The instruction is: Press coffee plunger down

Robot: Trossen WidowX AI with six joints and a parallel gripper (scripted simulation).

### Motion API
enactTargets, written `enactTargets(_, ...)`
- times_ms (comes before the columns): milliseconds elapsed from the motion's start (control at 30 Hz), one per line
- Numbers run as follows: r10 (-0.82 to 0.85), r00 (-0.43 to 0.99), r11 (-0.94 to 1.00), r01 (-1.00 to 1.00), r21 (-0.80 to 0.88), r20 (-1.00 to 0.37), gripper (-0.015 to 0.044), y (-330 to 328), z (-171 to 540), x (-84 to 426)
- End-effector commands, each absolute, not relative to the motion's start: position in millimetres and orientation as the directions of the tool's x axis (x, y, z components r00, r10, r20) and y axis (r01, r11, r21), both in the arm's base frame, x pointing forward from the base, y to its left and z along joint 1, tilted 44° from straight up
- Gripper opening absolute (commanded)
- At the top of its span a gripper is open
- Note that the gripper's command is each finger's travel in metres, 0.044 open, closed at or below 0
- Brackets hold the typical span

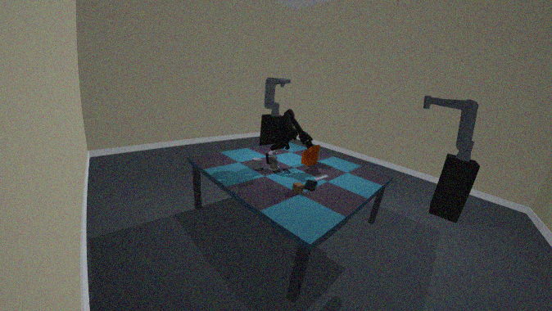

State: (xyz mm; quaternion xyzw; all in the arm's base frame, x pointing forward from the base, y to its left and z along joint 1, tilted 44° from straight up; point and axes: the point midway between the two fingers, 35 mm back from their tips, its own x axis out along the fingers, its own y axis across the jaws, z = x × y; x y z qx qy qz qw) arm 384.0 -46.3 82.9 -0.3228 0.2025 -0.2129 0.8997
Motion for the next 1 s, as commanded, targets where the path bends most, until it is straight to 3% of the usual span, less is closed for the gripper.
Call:
enactTargets(0, -0.527, 0.816, 0.693, 0.249, -0.677, -0.238, 0.0114, -50.6, 78.4, 383.7)
enactTargets(967, -0.519, 0.823, 0.697, 0.252, -0.671, -0.231, 0.0114, -48.0, 81.8, 388.7)
